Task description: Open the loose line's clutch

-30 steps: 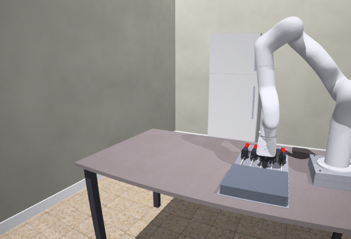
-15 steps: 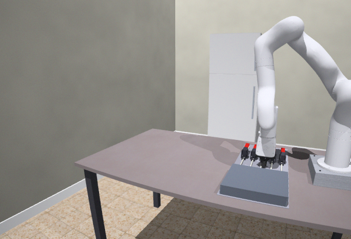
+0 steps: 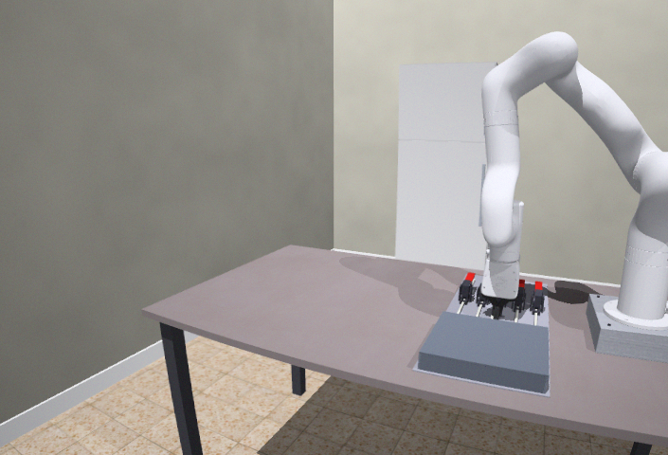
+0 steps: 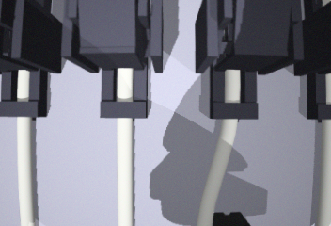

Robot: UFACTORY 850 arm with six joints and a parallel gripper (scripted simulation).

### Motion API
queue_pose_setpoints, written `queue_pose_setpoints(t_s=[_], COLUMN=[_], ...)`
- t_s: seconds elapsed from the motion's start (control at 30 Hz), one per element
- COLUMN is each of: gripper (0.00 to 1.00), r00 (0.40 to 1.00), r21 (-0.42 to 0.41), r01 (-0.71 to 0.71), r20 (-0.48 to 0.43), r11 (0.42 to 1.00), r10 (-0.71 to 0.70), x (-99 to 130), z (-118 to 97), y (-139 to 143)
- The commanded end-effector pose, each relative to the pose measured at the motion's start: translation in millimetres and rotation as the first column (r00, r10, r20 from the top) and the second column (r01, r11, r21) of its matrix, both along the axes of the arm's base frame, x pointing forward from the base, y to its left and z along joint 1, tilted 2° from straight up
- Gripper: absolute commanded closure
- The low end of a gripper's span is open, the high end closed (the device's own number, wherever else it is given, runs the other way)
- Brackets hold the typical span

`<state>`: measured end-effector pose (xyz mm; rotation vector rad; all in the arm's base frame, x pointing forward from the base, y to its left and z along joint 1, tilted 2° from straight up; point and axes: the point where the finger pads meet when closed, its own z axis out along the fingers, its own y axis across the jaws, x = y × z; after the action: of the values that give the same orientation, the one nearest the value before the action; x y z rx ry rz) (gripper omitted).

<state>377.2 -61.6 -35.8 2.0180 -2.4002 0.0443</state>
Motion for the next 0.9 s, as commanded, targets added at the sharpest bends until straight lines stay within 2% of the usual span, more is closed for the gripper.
queue_pose_setpoints(t_s=[0.0, 0.87], gripper=[1.0, 1.0], r00=[1.0, 1.0], r21=[-0.002, -0.002], r01=[0.0, 0.0], r20=[0.001, 0.001], r11=[1.0, 1.0], r10=[0.0, 0.0], x=[5.0, 16.2], z=[0.4, 0.7], y=[-0.9, -2.8])
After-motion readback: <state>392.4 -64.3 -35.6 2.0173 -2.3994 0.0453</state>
